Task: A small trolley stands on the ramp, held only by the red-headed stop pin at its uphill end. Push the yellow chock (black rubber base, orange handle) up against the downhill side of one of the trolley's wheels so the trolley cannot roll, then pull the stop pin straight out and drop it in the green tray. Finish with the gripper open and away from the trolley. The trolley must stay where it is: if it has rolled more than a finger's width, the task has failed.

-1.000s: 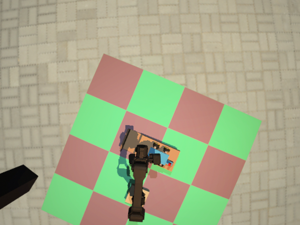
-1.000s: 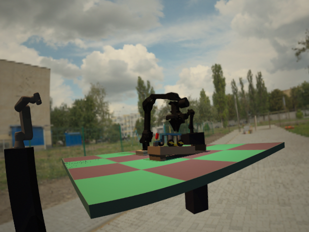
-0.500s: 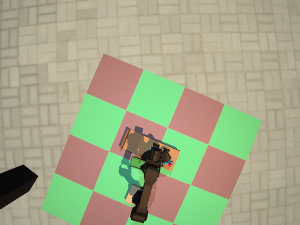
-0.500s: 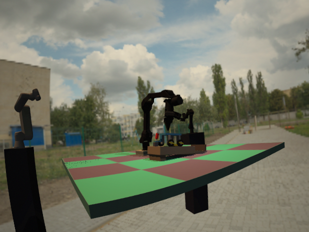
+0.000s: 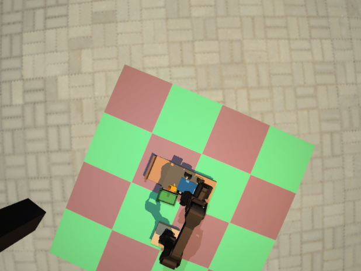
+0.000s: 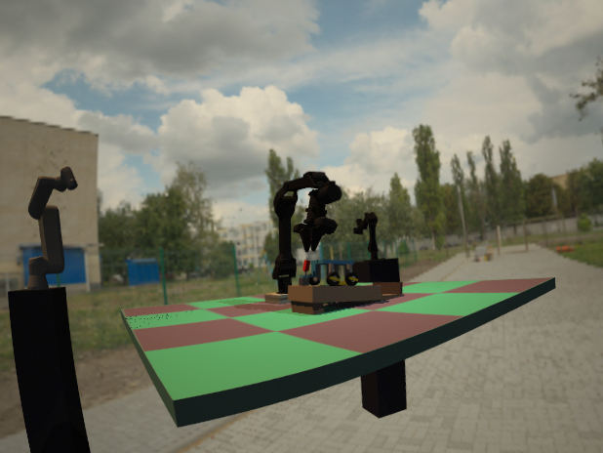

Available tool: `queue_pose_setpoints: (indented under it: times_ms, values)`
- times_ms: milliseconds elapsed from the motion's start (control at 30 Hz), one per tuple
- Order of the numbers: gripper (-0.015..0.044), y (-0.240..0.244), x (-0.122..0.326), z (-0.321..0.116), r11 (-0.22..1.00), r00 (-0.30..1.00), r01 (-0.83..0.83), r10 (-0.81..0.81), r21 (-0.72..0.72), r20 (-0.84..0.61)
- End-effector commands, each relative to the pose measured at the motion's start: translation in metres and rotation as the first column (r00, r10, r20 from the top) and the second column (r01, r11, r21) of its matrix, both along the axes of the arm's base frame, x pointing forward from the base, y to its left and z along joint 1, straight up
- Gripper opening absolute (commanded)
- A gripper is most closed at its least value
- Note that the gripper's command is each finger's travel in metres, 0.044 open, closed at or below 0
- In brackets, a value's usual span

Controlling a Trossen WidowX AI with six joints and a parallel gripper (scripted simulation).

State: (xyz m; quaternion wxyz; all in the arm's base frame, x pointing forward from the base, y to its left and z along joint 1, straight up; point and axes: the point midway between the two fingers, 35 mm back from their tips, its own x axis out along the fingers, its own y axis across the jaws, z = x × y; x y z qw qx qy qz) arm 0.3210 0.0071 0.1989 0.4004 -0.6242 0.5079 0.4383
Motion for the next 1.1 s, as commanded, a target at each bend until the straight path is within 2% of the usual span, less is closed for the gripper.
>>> queue_pose_setpoints:
  times_ms: [0, 1067]
  values:
    - [0.019, -0.003, 0.001, 0.0, 0.999, 0.999, -0.039, 0.039, -0.014, -0.02]
    - [0.019, -0.013, 0.005, -0.034, 0.999, 0.999, -0.039, 0.039, -0.014, -0.019]
